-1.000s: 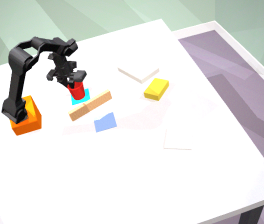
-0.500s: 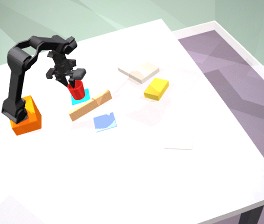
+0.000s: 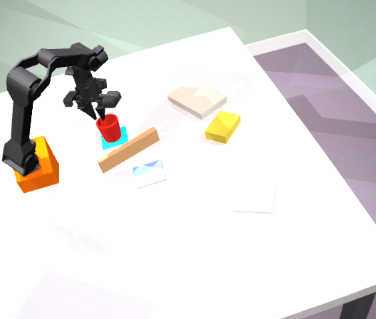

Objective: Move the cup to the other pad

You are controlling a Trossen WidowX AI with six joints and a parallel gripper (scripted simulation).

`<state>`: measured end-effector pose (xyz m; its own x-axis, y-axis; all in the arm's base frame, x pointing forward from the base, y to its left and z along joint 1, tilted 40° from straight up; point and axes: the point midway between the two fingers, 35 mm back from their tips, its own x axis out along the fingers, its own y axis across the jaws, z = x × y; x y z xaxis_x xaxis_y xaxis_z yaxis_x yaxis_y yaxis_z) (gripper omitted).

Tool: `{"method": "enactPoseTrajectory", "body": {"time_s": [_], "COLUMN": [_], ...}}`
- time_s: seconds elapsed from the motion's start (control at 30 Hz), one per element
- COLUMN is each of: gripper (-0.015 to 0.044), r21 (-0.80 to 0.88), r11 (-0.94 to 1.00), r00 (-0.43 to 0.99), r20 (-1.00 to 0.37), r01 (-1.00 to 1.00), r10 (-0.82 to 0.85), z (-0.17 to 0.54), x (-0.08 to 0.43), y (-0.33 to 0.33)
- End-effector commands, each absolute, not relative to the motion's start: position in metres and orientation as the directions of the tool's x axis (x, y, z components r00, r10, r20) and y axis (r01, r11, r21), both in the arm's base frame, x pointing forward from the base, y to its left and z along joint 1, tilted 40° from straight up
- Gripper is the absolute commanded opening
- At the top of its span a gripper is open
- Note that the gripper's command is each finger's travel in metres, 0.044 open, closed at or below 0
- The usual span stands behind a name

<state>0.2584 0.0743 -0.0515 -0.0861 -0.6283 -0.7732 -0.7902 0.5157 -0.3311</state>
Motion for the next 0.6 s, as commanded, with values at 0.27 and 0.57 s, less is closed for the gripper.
{"method": "enactPoseTrajectory", "body": {"time_s": [0.27, 0.57], "gripper": [0.0128, 0.0338], "r21": [-0.33, -0.331], "r11": [0.519, 0.514], "r00": [-0.088, -0.086], "r20": [-0.774, -0.773], "r01": [-0.788, -0.791], "r10": [-0.627, -0.629], "z": [-0.0386, -0.0404], "x": [0.2603, 0.2605], "y": [0.0844, 0.0824]}}
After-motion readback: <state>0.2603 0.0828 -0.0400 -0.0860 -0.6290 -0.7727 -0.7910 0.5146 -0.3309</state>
